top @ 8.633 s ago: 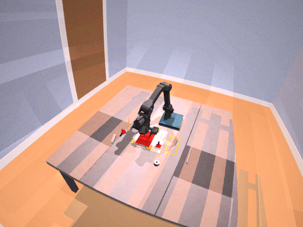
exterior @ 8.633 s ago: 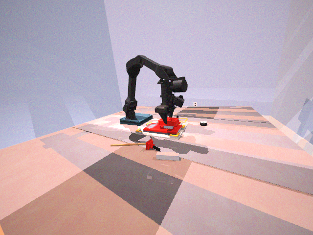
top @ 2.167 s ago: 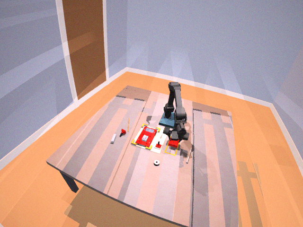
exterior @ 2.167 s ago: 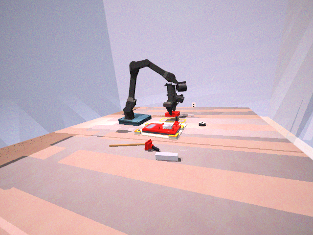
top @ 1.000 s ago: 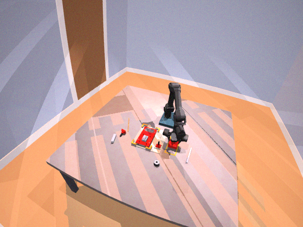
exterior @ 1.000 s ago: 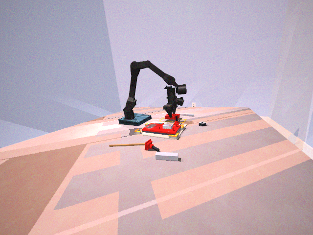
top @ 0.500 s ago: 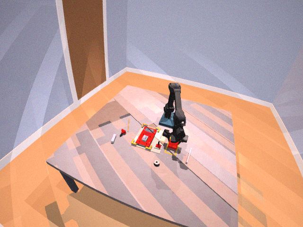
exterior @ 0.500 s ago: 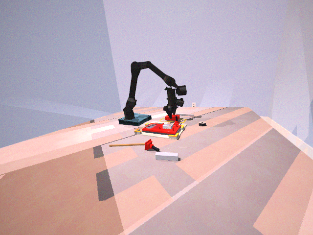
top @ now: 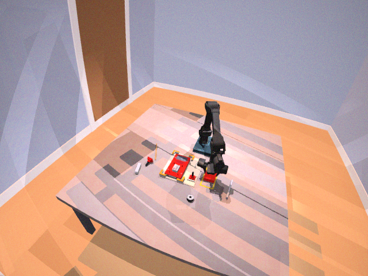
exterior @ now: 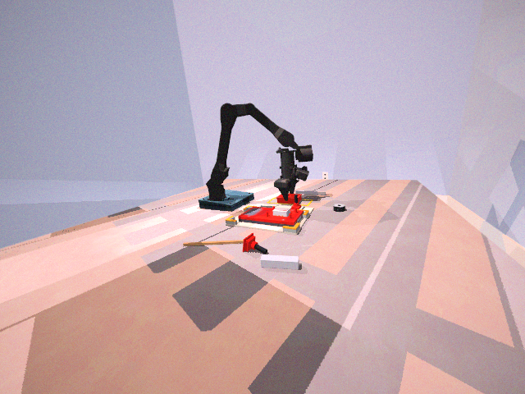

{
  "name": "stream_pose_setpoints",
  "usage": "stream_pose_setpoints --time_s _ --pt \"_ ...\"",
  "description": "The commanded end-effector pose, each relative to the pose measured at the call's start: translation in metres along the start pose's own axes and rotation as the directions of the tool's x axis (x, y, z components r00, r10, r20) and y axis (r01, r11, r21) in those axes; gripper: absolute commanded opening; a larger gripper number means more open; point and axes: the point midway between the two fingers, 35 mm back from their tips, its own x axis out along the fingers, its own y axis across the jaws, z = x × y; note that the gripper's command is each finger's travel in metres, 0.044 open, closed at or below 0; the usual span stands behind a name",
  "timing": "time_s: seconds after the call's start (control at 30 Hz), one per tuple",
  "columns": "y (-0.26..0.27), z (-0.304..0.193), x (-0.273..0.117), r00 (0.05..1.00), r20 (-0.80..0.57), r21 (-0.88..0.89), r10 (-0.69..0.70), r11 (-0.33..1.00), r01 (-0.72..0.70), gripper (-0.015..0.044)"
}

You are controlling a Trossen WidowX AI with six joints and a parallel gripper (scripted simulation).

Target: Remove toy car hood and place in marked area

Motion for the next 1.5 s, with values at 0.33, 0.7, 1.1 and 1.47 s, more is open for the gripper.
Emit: stream_pose_setpoints --time_s 0.33,0.7,1.1,1.47 --pt "0.0 0.0 0.0 1.0 0.0 0.0 0.0 1.0 0.0 0.0315" --pt "0.002 0.002 -0.045 1.0 0.002 0.0 -0.004 1.0 0.004 0.044" --pt "0.001 0.0 -0.072 1.0 0.002 0.0 -0.007 1.0 0.007 0.044" --pt "0.001 0.0 -0.072 1.0 0.002 0.0 -0.007 1.0 0.007 0.044"
